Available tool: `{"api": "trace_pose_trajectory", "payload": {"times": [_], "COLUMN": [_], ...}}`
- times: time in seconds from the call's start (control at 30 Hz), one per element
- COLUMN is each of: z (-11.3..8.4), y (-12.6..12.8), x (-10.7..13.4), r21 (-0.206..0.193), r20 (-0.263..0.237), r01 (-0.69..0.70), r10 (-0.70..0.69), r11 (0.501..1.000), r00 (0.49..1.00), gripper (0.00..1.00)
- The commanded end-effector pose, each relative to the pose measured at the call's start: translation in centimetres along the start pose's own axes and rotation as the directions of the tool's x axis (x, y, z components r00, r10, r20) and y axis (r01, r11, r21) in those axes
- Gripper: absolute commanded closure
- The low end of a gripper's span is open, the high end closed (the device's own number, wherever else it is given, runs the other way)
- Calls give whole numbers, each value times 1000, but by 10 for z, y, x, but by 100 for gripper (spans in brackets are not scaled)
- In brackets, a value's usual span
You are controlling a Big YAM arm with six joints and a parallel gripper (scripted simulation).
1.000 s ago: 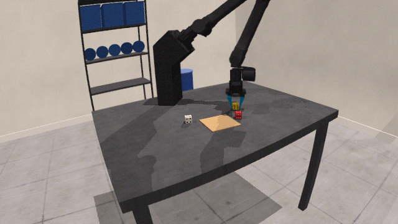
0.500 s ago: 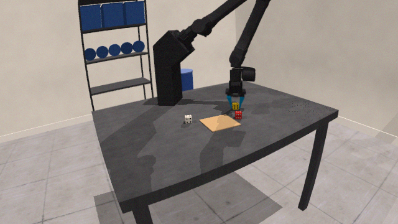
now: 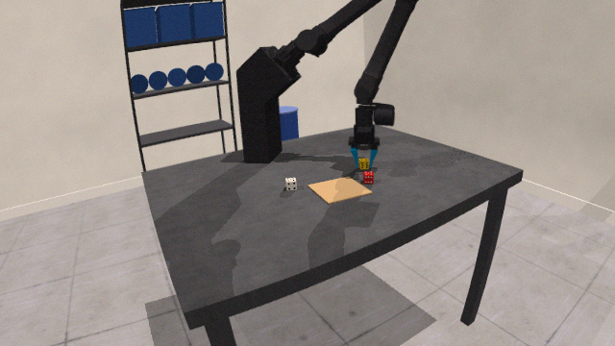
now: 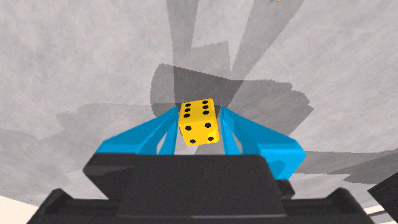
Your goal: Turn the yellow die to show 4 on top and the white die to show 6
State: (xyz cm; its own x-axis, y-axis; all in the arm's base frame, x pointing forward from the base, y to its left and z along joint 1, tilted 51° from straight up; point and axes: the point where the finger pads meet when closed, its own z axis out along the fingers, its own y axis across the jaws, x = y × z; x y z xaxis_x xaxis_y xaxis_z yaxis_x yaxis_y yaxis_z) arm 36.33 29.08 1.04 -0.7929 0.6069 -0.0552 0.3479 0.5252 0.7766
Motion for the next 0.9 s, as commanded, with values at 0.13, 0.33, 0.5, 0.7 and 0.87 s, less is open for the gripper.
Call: {"api": "trace_pose_trajectory", "payload": {"times": [0.13,0.33,0.5,0.7,0.87], "z": [0,0,0,0,0], "y": [-7,-7,-7,-7,-7], "x": [8,8,8,8,8], "r21": [5,5,5,5,5], "r20": [-7,-7,-7,-7,-7], "r01": [-1,-1,-1,-1,-1], "r10": [2,1,1,1,1], "r11": [1000,1000,1000,1000,1000], "r00": [1000,1000,1000,1000,1000], "gripper": [56,75,75,75,75]}}
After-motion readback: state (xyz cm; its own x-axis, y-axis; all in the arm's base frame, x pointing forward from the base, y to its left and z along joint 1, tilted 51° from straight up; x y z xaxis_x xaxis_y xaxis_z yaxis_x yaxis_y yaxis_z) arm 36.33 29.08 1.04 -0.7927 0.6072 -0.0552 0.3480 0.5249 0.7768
